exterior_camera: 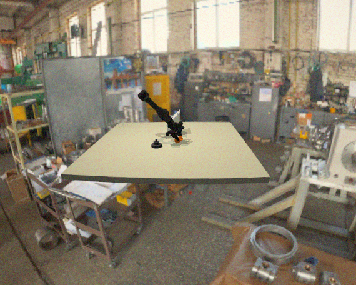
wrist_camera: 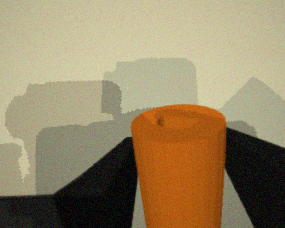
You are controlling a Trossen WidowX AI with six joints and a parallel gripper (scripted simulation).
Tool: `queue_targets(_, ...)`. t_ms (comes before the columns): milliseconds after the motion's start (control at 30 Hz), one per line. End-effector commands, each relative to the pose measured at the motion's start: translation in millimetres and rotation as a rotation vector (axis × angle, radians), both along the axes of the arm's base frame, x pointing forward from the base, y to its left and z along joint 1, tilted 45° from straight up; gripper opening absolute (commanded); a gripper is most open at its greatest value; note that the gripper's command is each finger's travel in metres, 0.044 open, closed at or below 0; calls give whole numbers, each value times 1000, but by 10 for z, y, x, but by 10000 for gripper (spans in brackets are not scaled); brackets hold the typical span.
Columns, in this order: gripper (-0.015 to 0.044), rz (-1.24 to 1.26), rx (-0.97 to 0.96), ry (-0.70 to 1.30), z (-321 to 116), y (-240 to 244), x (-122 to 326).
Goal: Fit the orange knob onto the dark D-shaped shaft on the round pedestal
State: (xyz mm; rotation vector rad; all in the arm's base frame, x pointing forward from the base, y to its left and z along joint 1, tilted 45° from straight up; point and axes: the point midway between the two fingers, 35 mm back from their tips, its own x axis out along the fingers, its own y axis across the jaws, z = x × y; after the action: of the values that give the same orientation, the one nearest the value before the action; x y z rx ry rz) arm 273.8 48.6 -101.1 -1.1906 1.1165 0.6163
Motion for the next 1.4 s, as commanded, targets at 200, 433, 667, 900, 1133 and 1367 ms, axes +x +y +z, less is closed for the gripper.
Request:
queue_targets(200,179,68,135,-47,61,-70,-64)
queue_targets(433,179,114,231,-79,96,-124,-103)
queue_targets(667,179,159,324,-111,124,-181,-141)
queue_targets(900,179,208,426,-146,147,-245,-180)
queue_targets(1133,179,257,530,-181,164,-314,-218)
queue_targets(1367,179,297,615,-210,172,-372,-246)
